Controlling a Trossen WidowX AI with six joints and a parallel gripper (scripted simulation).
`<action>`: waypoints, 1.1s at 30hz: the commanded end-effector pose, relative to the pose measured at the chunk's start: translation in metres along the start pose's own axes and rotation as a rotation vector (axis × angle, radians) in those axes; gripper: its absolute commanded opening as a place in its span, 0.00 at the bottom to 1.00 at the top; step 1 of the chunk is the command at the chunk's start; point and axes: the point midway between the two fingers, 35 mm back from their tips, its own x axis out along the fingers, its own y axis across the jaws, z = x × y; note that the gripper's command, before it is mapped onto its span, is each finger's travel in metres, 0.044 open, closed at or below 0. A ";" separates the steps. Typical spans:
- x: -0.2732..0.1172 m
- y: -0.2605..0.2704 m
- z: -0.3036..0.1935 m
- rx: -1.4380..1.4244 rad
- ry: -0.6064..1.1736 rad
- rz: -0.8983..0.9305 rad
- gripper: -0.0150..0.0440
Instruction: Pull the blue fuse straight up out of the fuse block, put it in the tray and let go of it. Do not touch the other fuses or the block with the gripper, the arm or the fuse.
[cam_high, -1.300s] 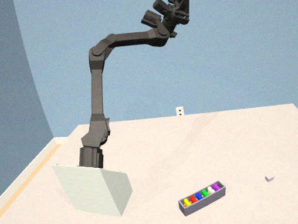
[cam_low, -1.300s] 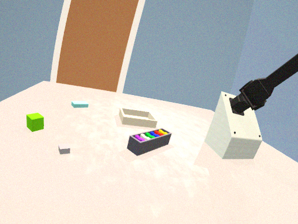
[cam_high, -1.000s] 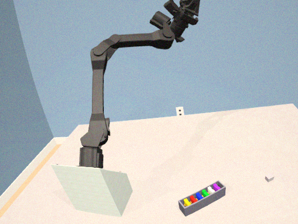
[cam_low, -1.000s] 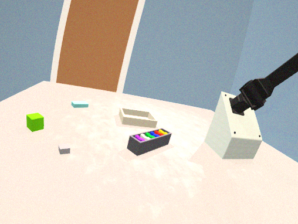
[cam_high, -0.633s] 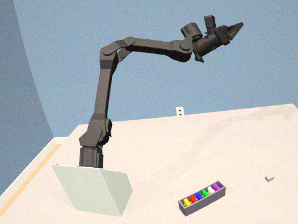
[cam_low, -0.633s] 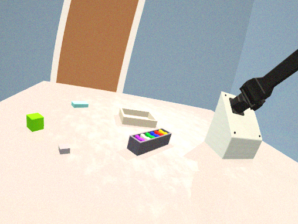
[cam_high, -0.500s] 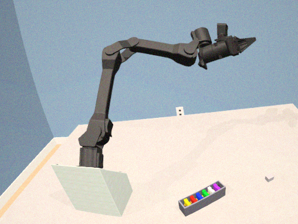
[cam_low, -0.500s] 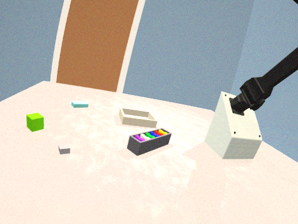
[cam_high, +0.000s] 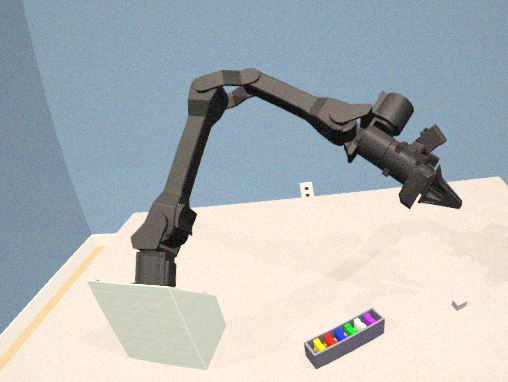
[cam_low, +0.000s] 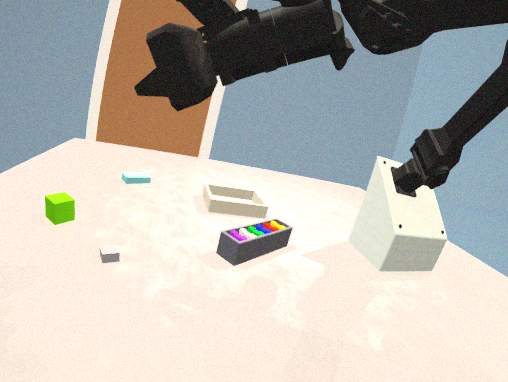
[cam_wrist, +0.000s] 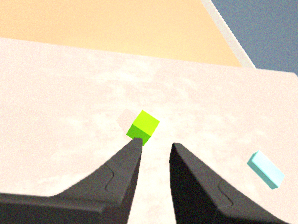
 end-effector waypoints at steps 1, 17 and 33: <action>0.012 -0.042 -0.056 0.081 0.244 -0.042 0.38; -0.049 -0.123 -0.221 0.721 1.073 -0.133 0.38; -0.045 -0.120 -0.224 0.721 1.073 -0.133 0.38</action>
